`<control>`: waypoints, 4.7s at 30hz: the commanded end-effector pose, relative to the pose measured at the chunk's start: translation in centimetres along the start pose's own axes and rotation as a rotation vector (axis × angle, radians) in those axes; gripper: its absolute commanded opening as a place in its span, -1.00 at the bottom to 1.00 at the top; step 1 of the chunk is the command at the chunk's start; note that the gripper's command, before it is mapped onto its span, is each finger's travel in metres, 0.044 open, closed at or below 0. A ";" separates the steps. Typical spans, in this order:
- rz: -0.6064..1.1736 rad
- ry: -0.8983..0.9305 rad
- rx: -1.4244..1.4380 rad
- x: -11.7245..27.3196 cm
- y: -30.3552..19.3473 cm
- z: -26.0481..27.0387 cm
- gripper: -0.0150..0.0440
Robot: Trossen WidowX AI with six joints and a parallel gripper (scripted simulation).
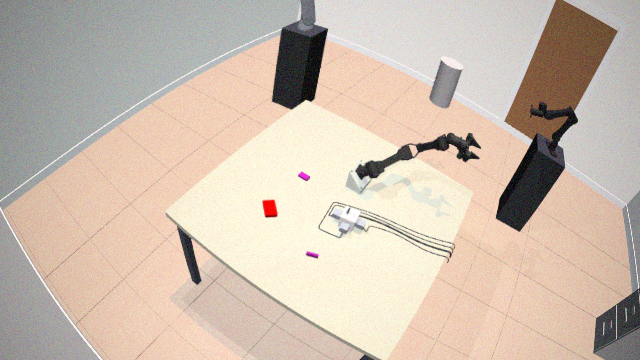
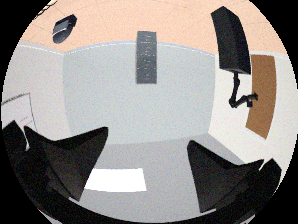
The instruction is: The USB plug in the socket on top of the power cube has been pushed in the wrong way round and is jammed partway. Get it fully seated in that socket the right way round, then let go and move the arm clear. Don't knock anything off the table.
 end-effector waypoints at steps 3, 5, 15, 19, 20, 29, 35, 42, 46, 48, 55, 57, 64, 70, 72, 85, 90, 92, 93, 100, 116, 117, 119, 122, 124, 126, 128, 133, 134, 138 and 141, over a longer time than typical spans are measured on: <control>0.108 0.087 -0.056 0.0 -4.9 3.8 1.00; 0.162 0.134 -0.085 0.2 -7.3 5.9 1.00; 0.442 0.431 -0.261 4.7 -18.6 19.0 1.00; 0.564 0.576 -0.363 8.4 -21.9 25.3 1.00; 0.594 0.613 -0.390 9.4 -22.6 26.8 1.00; 0.817 0.826 -0.639 18.3 -26.2 39.0 1.00; 0.904 1.114 -0.778 26.4 -24.8 46.3 1.00; 0.945 1.501 -1.047 37.4 -19.0 52.7 1.00; 0.918 1.721 -1.282 43.4 -13.7 54.4 1.00; 0.886 1.822 -1.435 46.0 -10.5 54.4 1.00; 0.694 1.984 -2.063 50.7 -1.2 51.7 1.00; 0.687 1.983 -2.082 50.9 -1.1 51.8 1.00; 0.687 1.983 -2.081 51.0 -1.1 52.0 1.00; 0.687 1.983 -2.081 51.0 -0.7 52.2 1.00; 0.687 1.983 -2.081 51.0 -0.5 52.2 1.00; 0.687 1.982 -2.081 51.0 0.6 52.8 1.00; 0.687 1.982 -2.082 51.0 1.1 53.1 1.00; 0.687 1.982 -2.082 51.0 1.2 53.2 1.00; 0.687 1.982 -2.082 51.0 1.3 53.2 1.00; 0.680 1.986 -2.073 51.0 1.3 53.3 0.82; 0.680 1.986 -2.073 51.0 1.3 53.3 -0.47; 0.680 1.986 -2.073 51.0 1.3 53.3 -0.49; 0.680 1.986 -2.073 51.0 1.3 53.3 -0.49; 0.680 1.986 -2.073 51.0 1.3 53.3 -0.49; 0.680 1.986 -2.073 51.0 1.3 53.3 -0.49; 0.680 1.986 -2.073 51.0 1.3 53.3 -0.49; 0.680 1.986 -2.073 51.0 1.3 53.3 -0.49; 0.680 1.986 -2.075 51.0 1.3 53.3 -0.49; 0.680 1.986 -2.075 51.0 1.3 53.3 -0.49; 0.681 1.986 -2.075 51.0 1.1 53.2 -0.49; 0.681 1.986 -2.075 51.0 0.9 53.1 -0.49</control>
Point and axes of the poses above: the point midway between the two fingers, 35 mm back from their tips, its own x axis back along the fingers, its own z axis across the jaws, y = z × x, the point moved 1 cm from there along x, back along the fingers, and after that the axes turned 15 degrees about -x, right-handed, at the moved point
